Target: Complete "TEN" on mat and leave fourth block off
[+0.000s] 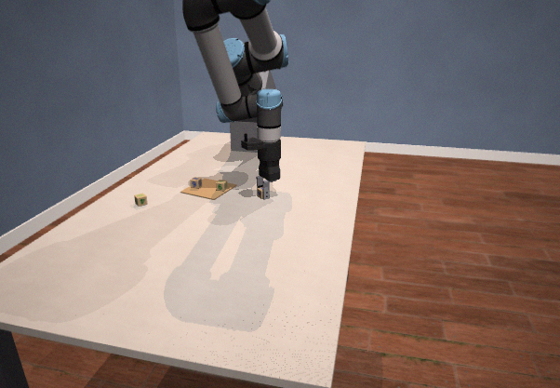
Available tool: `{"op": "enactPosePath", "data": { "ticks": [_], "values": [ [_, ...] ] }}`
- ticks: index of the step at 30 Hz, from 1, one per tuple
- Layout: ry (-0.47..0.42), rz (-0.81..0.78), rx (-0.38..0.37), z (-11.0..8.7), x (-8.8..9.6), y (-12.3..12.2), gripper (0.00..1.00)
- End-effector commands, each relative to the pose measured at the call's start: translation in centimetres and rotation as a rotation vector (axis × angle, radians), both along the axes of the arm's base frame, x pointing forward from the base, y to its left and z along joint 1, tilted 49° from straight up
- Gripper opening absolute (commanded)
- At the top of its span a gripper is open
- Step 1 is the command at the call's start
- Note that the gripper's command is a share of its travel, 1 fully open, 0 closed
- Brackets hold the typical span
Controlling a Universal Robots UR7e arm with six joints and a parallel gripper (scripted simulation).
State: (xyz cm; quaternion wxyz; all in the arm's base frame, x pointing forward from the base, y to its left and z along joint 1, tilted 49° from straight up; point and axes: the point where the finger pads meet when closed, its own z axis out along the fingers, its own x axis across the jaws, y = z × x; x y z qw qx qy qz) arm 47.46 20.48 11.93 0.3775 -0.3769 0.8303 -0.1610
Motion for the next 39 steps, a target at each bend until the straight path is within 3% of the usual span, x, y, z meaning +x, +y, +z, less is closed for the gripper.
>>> {"op": "enactPosePath", "data": {
  "ticks": [1,17,25,39],
  "values": [
    [-0.001,0.0,0.0,0.0,0.0,0.0,0.57],
    [-0.001,0.0,0.0,0.6,-0.6,0.0,0.57],
    [-0.001,0.0,0.0,1.6,-1.8,0.0,0.57],
    [-0.001,0.0,0.0,4.9,-5.5,-0.1,0.57]
  ]
}}
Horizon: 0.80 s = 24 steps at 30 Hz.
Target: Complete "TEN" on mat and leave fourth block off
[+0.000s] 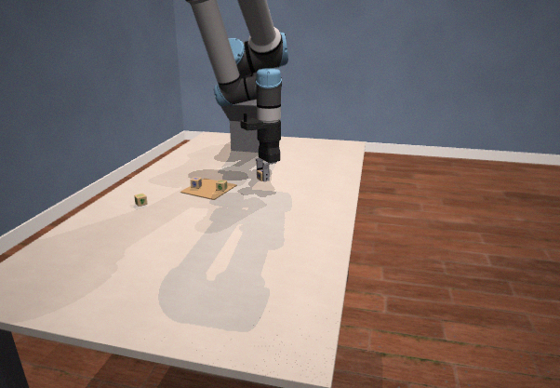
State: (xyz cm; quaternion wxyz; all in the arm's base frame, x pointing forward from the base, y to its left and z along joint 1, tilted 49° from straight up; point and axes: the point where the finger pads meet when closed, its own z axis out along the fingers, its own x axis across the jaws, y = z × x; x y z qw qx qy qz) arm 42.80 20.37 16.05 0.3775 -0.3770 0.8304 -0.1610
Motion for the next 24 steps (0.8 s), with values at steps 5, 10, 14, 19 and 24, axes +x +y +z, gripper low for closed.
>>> {"op": "enactPosePath", "data": {
  "ticks": [5,10,14,19,24],
  "values": [
    [-0.001,0.0,0.0,1.3,-1.5,0.0,0.57],
    [-0.001,0.0,0.0,2.1,-2.3,0.0,0.57],
    [-0.001,0.0,0.0,2.4,-2.7,0.0,0.57],
    [-0.001,0.0,0.0,2.5,-2.8,-0.1,0.57],
    [-0.001,0.0,0.0,2.5,-2.8,-0.1,0.57]
  ]
}}
